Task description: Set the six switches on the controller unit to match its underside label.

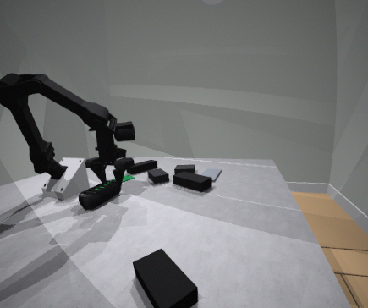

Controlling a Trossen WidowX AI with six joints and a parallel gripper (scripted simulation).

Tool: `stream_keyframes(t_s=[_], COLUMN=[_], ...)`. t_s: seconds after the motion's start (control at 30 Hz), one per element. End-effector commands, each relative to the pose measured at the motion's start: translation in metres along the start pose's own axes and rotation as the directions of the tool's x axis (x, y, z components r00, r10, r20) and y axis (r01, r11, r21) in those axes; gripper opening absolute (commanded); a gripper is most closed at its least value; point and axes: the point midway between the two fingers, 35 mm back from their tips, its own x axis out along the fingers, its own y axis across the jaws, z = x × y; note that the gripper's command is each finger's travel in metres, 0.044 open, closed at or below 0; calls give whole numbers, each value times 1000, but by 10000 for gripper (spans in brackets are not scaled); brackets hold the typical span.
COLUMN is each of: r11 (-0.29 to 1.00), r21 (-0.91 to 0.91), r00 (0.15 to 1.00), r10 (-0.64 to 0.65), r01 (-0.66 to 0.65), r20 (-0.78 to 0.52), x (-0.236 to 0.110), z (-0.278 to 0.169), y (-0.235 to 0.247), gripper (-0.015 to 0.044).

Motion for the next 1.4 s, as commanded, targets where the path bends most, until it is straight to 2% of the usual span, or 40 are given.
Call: stream_keyframes(t_s=[0.0, 0.2, 0.53, 1.37], r11=[1000, 1000, 1000, 1000], r21=[-5, -5, -5, -4], r00=[1000, 1000, 1000, 1000], r10=[-2, -2, -2, -3], r01=[2, 2, 2, 3], r20=[-5, -5, -5, -4], x=[1, 1, 1, 1], z=[-1, -1, 2, 13], y=[0, 0, -5, -28], gripper=[301, 261, 0, 0])
